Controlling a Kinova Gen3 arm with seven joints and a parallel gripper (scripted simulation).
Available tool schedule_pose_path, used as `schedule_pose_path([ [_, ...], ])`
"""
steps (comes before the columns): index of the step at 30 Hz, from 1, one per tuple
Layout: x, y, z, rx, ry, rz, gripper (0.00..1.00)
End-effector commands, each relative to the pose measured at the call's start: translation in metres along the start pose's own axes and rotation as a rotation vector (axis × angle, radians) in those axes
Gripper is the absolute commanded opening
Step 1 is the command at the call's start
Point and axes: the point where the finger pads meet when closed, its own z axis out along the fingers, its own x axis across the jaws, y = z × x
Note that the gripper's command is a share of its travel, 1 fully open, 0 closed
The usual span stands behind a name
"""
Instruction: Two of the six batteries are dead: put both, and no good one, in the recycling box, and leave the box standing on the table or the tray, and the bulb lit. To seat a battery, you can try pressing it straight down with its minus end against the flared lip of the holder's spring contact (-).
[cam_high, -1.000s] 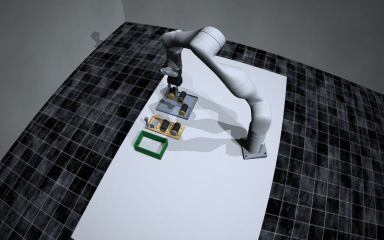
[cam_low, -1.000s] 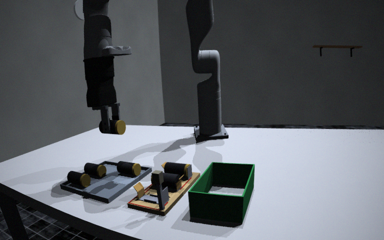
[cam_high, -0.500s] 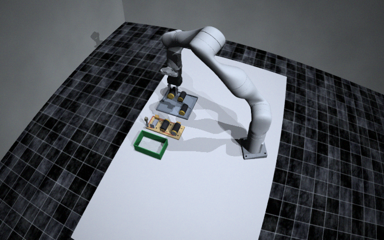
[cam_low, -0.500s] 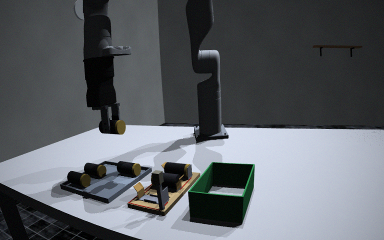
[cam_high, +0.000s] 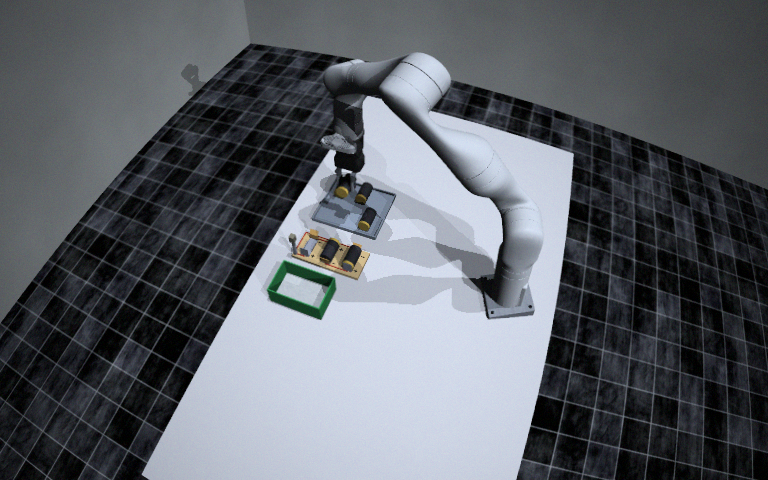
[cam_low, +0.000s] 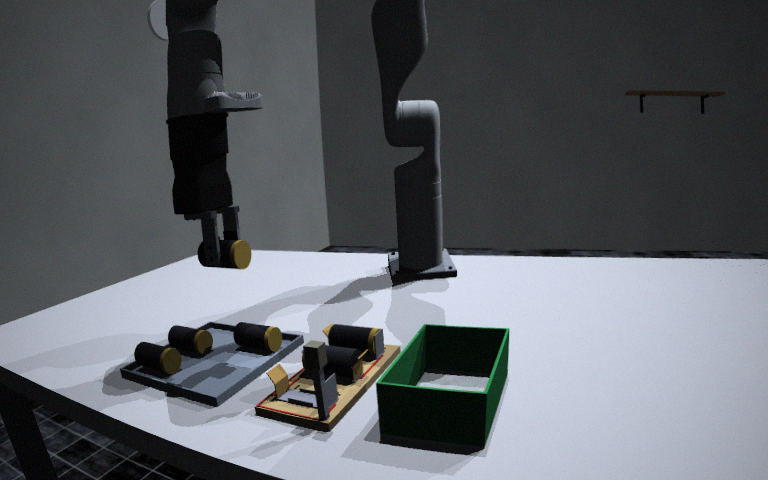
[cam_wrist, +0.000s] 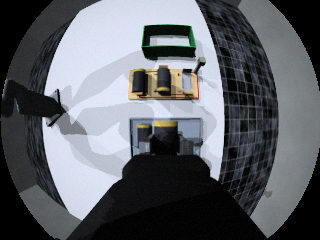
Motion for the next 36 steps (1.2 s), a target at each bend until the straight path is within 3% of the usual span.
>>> schedule_pose_path([
  [1, 0.0, 0.0, -0.001, 0.0, 0.002, 0.0, 0.57],
  [12, 0.006, -0.012, -0.001, 0.0, 0.002, 0.0, 0.57],
  [26, 0.046, -0.104, -0.001, 0.0, 0.002, 0.0, 0.57],
  [36, 0.059, -0.133, -0.001, 0.0, 0.002, 0.0, 0.57],
])
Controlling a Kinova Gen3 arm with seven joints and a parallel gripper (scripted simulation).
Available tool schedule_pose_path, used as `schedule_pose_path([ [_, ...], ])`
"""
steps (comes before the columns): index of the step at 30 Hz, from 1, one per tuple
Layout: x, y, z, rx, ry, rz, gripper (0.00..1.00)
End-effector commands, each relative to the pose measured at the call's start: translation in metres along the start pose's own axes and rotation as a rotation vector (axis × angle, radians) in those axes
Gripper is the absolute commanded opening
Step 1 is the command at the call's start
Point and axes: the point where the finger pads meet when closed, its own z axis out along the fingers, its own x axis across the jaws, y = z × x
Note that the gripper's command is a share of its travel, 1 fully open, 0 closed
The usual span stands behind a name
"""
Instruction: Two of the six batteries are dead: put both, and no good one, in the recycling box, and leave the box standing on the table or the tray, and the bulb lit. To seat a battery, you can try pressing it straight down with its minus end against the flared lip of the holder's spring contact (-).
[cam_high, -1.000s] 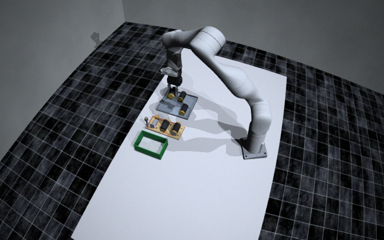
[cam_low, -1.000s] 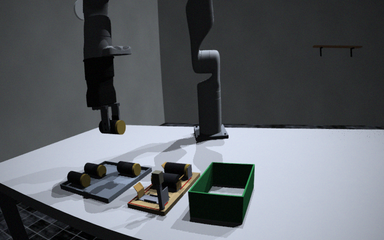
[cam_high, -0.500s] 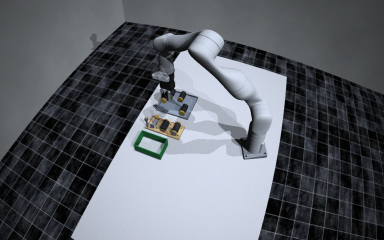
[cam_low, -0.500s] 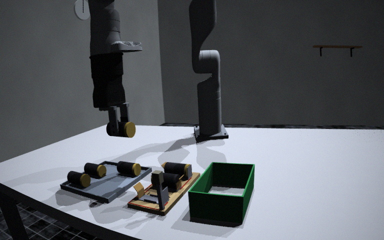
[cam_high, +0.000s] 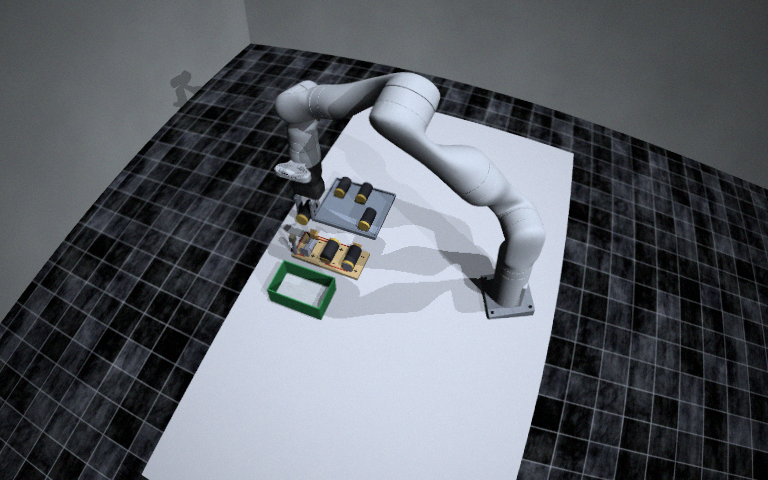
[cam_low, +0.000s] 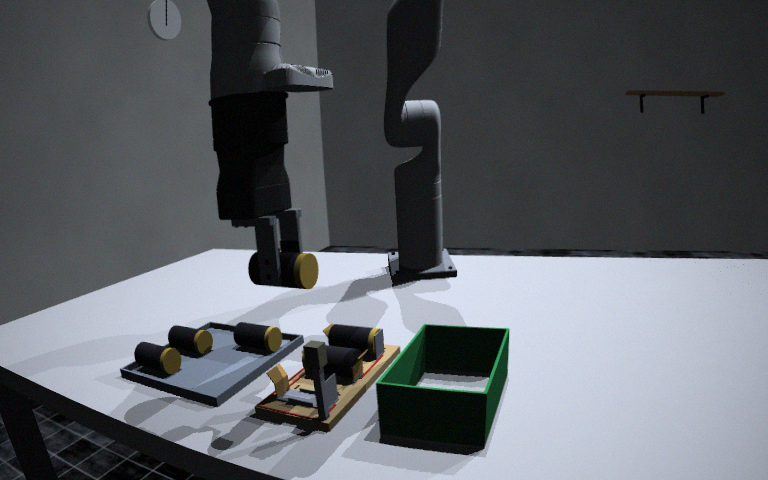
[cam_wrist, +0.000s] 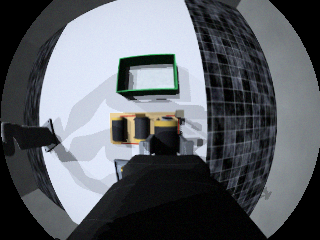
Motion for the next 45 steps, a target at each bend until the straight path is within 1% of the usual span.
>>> schedule_pose_path([
  [1, 0.003, -0.007, 0.001, -0.002, 0.001, -0.011, 0.57],
  [29, 0.003, -0.007, 0.001, -0.002, 0.001, -0.009, 0.57],
  [31, 0.003, -0.007, 0.006, -0.002, 0.001, -0.009, 0.57],
  [33, 0.003, -0.007, 0.016, -0.002, 0.001, -0.009, 0.57],
  [39, 0.003, -0.007, 0.061, -0.002, 0.001, -0.009, 0.57],
  [41, 0.003, -0.007, 0.072, -0.002, 0.001, -0.009, 0.57],
  [43, 0.003, -0.007, 0.072, -0.002, 0.001, -0.009, 0.57],
  [45, 0.003, -0.007, 0.077, -0.002, 0.001, -0.009, 0.57],
])
